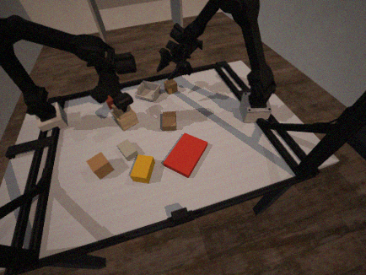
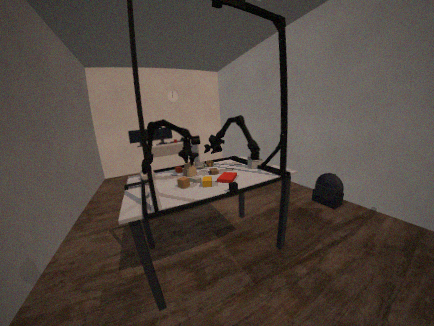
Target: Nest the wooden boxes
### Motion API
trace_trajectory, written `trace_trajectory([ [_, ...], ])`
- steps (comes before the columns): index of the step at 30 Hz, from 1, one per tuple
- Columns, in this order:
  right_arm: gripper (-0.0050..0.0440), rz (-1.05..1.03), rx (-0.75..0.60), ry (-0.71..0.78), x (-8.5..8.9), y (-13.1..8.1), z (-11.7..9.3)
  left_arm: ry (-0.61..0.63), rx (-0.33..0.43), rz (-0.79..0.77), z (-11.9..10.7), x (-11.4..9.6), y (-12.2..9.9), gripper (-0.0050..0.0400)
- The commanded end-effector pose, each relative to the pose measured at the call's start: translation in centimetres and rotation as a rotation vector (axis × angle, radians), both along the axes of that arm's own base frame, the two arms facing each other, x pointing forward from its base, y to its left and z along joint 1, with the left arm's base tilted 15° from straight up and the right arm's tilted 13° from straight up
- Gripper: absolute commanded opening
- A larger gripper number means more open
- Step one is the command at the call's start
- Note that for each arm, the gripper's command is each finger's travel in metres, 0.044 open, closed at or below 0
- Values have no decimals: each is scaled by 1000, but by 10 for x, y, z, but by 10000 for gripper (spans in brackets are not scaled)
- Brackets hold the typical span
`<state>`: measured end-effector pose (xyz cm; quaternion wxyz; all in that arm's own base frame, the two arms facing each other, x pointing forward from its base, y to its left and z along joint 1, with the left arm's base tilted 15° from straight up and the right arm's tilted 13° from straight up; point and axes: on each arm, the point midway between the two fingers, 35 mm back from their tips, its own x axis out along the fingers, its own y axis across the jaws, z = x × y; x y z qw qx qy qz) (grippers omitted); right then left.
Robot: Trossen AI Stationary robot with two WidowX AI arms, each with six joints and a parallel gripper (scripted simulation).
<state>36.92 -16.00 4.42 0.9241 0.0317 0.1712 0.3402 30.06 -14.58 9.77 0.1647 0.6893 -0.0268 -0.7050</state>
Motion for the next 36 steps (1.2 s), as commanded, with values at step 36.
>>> trace_trajectory([
  [36,400,2,-1,-7,0,0,1,6,2,4,-13,0,-4,0],
])
